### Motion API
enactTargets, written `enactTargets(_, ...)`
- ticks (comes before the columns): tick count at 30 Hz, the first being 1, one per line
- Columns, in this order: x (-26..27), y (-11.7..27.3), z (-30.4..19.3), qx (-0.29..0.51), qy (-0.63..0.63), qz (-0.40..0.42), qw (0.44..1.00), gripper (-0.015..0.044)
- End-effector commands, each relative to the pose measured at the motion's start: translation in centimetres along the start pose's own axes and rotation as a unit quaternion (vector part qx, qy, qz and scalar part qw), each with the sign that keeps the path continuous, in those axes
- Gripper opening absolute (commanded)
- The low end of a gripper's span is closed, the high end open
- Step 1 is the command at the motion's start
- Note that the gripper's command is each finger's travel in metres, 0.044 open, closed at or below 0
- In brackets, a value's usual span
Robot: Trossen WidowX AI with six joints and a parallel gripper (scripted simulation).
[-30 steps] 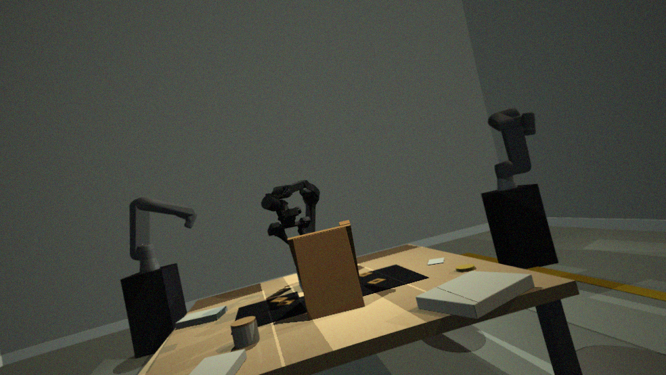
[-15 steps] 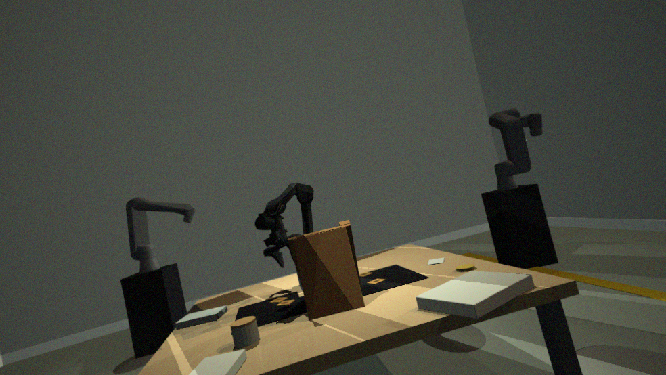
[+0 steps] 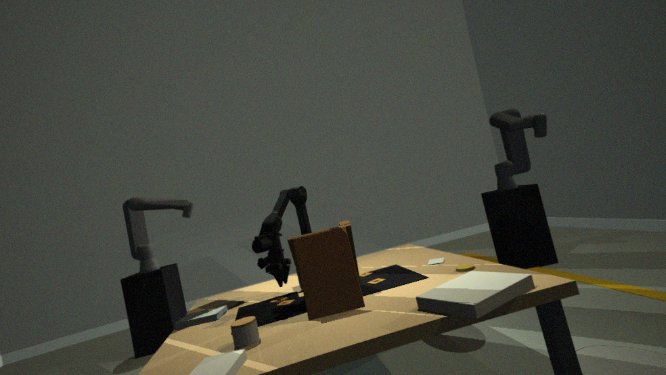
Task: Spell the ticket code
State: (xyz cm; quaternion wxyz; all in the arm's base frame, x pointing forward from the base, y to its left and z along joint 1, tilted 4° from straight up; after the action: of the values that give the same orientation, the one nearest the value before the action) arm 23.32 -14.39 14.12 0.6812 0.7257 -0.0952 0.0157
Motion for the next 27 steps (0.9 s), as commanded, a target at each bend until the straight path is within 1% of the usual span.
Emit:
enactTargets(1, -0.5, -2.4, 0.8, -0.022, -0.15, -0.033, 0.988, 0.034)
enactTargets(10, -0.5, -2.4, 0.7, -0.022, -0.15, -0.033, 0.988, 0.034)
enactTargets(13, -0.5, -3.3, 0.8, -0.021, -0.15, -0.033, 0.988, 0.034)
enactTargets(18, -0.6, -5.7, 0.8, -0.021, -0.15, -0.033, 0.988, 0.034)
enactTargets(27, -0.6, -5.9, 0.8, -0.021, -0.15, -0.033, 0.988, 0.034)
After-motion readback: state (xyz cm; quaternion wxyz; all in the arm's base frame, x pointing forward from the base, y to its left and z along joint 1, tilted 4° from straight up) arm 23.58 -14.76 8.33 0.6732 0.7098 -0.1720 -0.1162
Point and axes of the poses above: the point midway between the two fingers, 35 mm back from their tips, its own y axis back along the fingers, its own x axis across the jaws, z = x × y, the point moved 10 cm from there along y, back along the fingers, and after that the axes turned 2 degrees about y, right-handed, at the moved point
